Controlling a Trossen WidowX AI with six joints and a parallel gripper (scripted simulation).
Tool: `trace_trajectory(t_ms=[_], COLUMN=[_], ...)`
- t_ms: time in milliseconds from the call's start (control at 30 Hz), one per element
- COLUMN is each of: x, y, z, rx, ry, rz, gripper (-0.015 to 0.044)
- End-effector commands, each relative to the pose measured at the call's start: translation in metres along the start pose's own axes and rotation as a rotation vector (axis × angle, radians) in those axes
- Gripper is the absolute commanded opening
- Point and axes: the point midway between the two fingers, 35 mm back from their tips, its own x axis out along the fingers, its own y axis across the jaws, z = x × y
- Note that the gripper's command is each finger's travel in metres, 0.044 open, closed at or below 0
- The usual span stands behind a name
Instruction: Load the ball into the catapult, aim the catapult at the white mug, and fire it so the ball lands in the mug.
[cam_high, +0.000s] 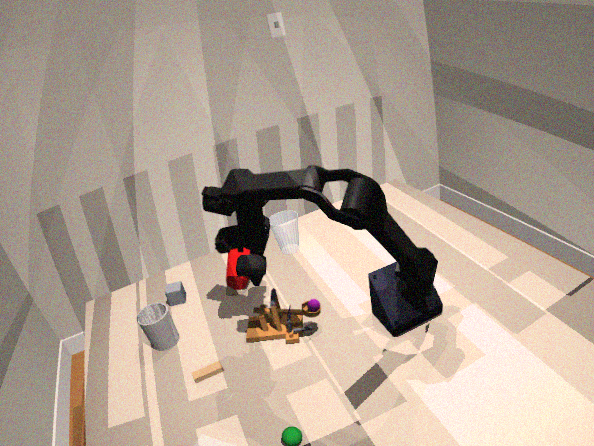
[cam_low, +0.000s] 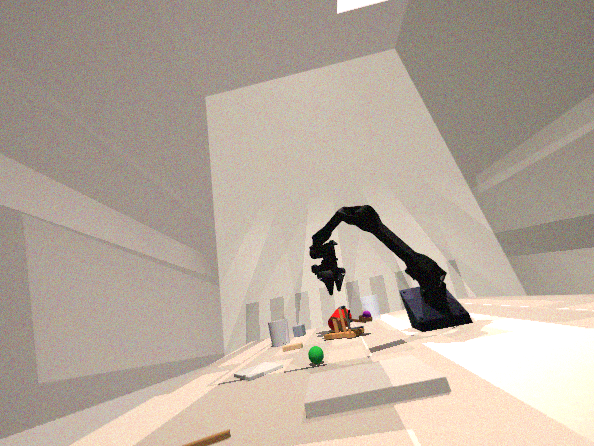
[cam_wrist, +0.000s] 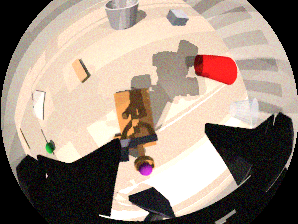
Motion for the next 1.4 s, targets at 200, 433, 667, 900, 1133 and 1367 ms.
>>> trace_trajectory(t_ms=[200,433,667,900,1133,1367], x=[-0.018,-0.043,-0.063,-0.063,-0.063,-0.060], y=[-0.004,0.002,0.011,0.011,0.011,0.003], z=[0.087,0.146,0.179,0.179,0.179,0.186], rx=[-0.027,-0.078,-0.126,-0.126,-0.126,-0.113], ry=[-0.317,-0.542,-0.672,-0.672,-0.672,-0.668], rz=[0.020,0.074,0.121,0.121,0.121,0.111], gripper=[0.0440,0.0440,0.0440,0.0440,0.0440,0.0361])
